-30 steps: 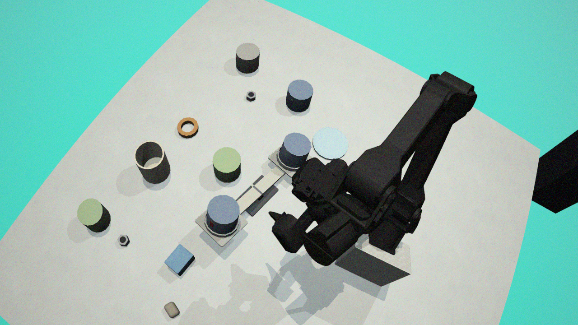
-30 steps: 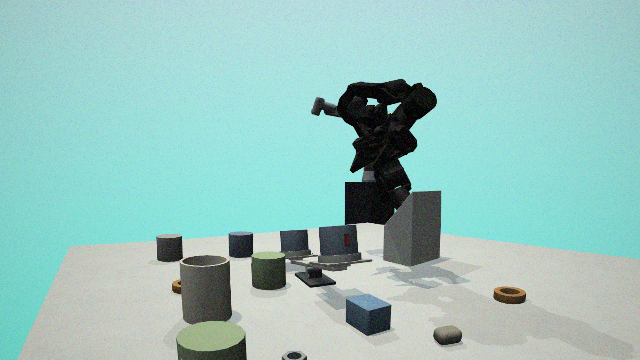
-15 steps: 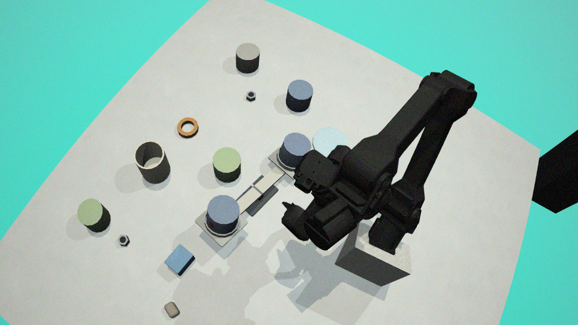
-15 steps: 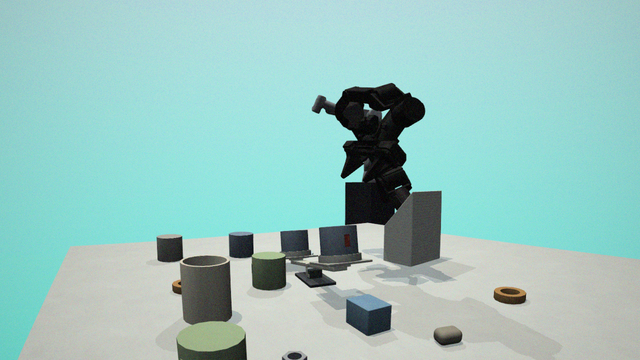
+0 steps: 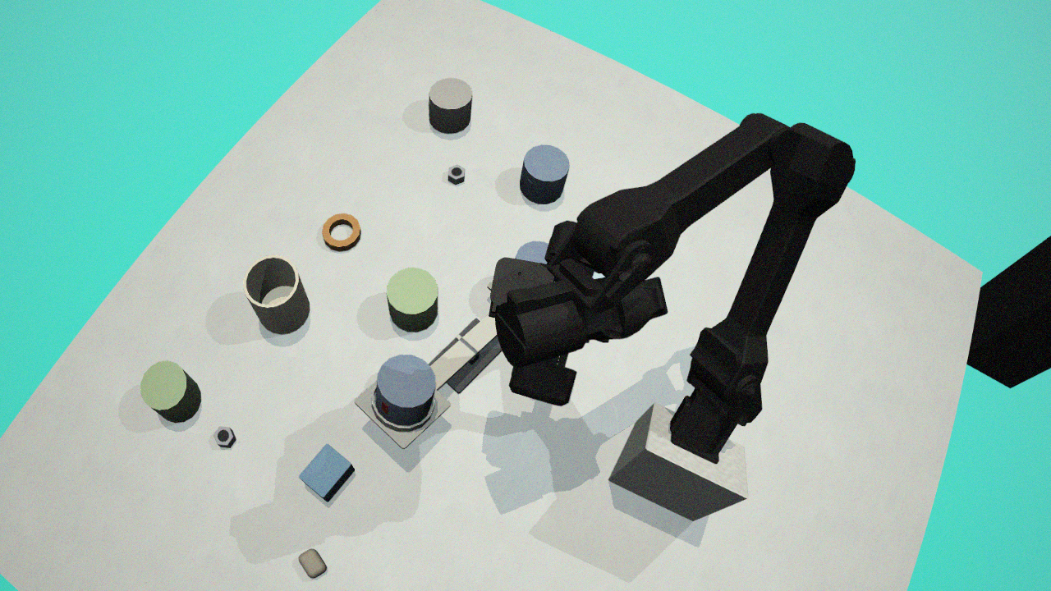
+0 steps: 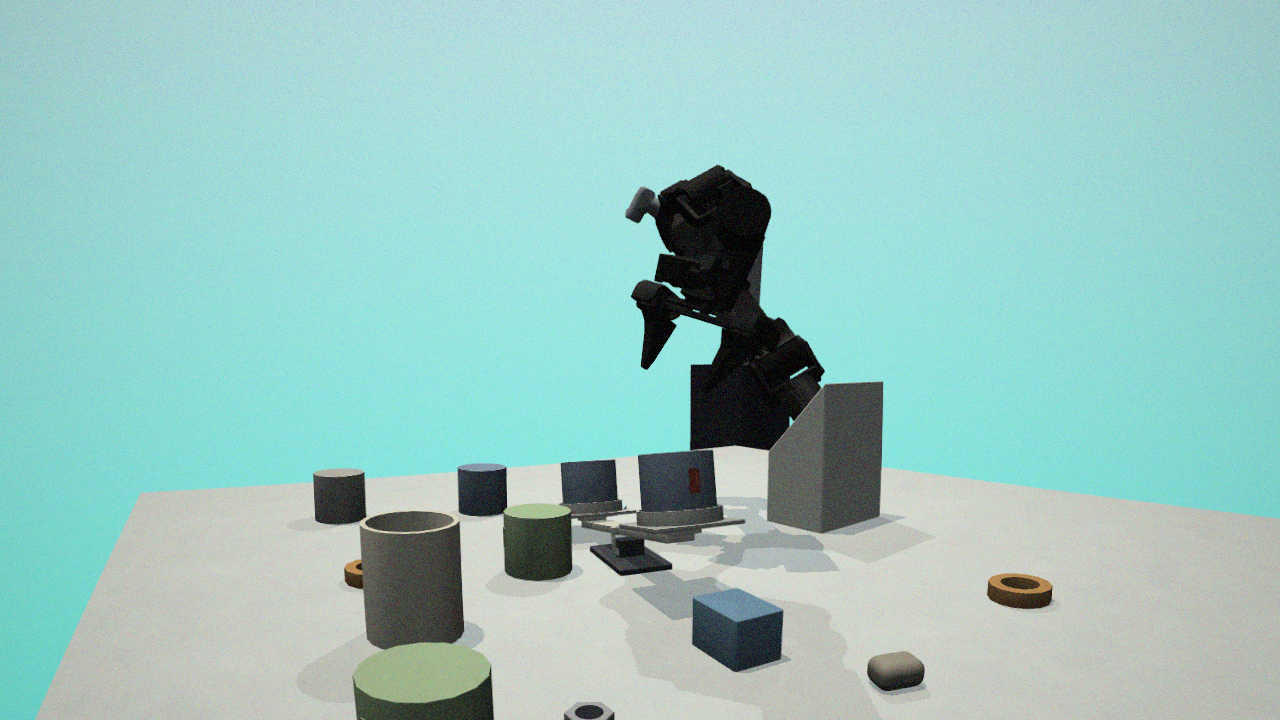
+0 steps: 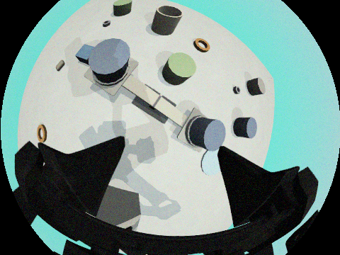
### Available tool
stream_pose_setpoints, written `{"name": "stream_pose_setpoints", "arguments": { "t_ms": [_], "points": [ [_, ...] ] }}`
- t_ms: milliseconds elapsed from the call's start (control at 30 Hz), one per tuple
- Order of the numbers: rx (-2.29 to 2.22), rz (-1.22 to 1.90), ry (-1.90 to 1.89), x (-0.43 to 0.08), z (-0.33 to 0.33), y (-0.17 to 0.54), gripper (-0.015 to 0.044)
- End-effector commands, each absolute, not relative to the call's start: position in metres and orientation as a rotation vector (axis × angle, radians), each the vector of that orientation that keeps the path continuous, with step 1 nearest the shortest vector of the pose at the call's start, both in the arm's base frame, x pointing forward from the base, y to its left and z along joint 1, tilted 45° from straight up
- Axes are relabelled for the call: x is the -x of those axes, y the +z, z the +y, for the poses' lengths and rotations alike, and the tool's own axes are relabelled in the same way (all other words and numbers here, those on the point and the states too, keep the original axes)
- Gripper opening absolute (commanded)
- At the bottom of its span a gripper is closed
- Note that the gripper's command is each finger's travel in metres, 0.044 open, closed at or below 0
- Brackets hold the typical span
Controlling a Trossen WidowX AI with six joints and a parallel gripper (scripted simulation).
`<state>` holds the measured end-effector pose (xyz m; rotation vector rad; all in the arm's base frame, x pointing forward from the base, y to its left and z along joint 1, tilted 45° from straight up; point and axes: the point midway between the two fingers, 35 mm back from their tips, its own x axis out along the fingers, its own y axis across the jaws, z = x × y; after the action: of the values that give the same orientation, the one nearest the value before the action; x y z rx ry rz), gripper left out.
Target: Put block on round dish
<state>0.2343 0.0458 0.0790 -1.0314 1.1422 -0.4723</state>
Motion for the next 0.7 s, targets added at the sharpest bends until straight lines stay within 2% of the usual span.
{"name": "stream_pose_setpoints", "arguments": {
  "t_ms": [0, 667],
  "points": [
    [1.086, 1.226, -0.425, -0.241, 0.035, 0.082, 0.0440],
    [1.417, 1.655, 0.057, -0.273, -0.043, 0.103, 0.0440]
  ]
}}
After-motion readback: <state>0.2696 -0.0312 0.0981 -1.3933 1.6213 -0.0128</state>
